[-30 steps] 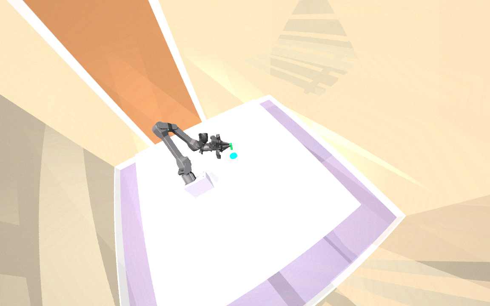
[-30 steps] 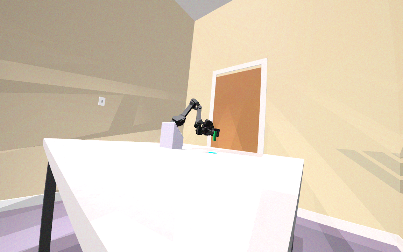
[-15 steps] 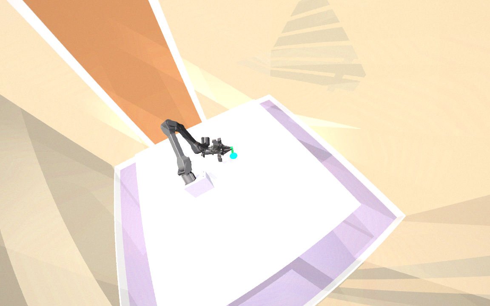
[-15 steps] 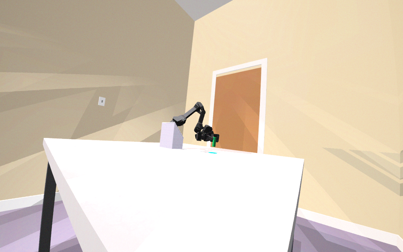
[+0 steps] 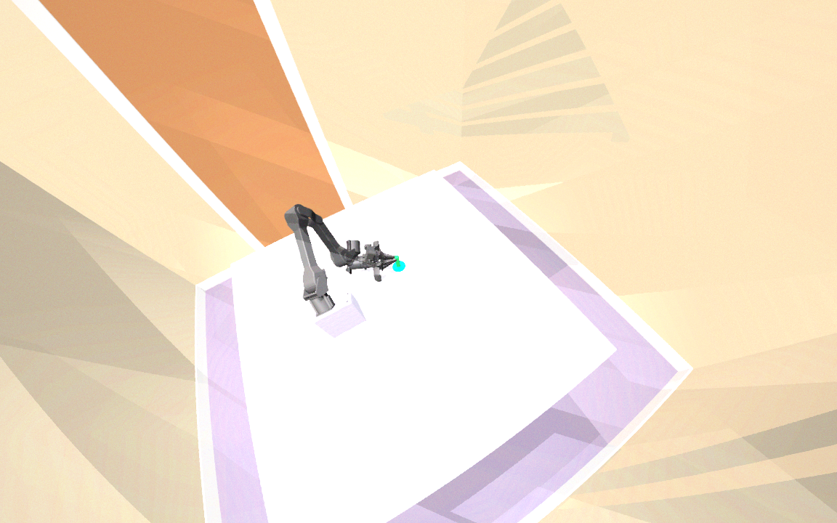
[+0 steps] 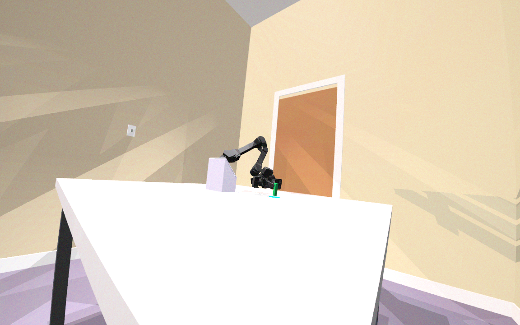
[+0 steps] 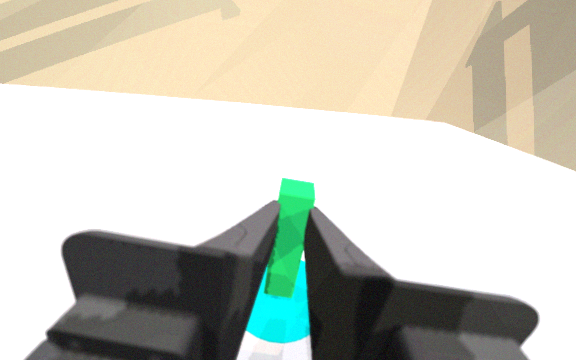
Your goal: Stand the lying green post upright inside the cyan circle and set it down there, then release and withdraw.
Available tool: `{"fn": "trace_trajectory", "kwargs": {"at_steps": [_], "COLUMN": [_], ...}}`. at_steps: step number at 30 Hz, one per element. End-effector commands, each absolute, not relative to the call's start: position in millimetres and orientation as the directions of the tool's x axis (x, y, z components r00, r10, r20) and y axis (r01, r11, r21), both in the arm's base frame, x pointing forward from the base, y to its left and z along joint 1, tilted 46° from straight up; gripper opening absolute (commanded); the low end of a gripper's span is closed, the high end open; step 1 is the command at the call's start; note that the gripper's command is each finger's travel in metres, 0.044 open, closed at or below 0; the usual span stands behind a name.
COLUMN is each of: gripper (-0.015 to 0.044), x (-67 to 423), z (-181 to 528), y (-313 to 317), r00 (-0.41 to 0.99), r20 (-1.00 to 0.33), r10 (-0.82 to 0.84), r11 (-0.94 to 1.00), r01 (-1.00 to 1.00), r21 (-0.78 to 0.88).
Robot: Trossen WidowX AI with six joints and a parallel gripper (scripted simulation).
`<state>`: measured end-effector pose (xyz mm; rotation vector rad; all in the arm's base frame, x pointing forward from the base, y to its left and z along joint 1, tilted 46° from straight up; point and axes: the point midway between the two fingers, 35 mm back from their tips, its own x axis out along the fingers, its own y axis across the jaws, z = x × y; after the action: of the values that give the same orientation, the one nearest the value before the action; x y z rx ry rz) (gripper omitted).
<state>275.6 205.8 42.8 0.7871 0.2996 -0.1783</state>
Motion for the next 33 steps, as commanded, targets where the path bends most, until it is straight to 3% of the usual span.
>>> {"fn": "trace_trajectory", "kwargs": {"at_steps": [1,9,23,33], "gripper": [0.0023,0.0023,0.0390,0.0400], "x": [276,276,276,283], "z": [38,38,38,66], "y": [209,209,209,185], "r00": [0.943,0.943,0.943,0.942], "r20": [-0.329,-0.329,-0.329,-0.332], "r10": [-0.051,-0.051,-0.051,-0.054], "r11": [0.691,0.691,0.691,0.689], "r01": [0.271,0.271,0.271,0.276], "r21": [0.670,0.670,0.670,0.671]}}
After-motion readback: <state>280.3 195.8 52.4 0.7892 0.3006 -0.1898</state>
